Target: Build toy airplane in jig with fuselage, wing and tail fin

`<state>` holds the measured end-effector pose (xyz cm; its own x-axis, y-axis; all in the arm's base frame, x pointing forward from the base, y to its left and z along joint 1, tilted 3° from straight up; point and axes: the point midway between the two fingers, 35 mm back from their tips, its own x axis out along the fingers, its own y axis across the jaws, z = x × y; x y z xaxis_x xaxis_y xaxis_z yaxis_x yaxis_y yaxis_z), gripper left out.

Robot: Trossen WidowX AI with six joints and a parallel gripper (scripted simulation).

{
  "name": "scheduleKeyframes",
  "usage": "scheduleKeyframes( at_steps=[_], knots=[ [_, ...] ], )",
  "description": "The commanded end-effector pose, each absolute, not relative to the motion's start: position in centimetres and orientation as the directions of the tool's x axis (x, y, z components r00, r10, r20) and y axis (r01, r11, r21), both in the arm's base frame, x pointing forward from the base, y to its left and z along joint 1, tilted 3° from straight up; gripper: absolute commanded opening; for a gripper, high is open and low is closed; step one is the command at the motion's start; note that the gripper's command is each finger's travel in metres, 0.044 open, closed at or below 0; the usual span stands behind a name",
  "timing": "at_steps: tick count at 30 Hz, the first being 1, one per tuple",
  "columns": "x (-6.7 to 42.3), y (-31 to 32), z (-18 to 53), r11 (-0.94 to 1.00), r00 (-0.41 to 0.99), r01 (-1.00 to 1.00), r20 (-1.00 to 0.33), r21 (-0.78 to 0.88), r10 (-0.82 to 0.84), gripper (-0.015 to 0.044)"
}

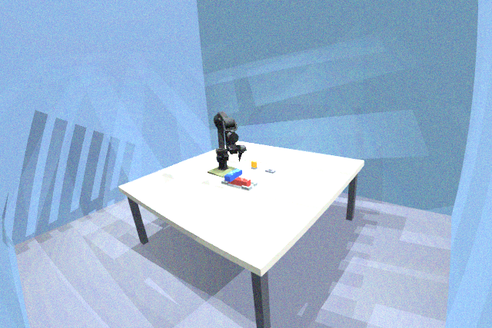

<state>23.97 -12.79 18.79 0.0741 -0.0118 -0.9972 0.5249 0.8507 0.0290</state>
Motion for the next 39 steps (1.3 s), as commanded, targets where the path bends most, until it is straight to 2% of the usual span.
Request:
scheduleKeyframes(
  at_steps=[1, 16, 27, 39],
  knots=[
    [24.1, -12.8, 18.6, 0.998, 0.078, 0.066, -0.997, -0.002, -0.007, 0.044],
    [24.4, -12.0, 18.6, 0.998, 0.077, 0.066, -0.997, -0.001, -0.006, 0.044],
    [25.0, 1.3, 18.5, 0.998, 0.07, 0.066, -0.998, 0.012, 0.007, 0.044],
    [18.6, 13.2, 18.3, 0.998, 0.071, 0.066, -0.997, 0.025, 0.02, 0.044]
  ],
)
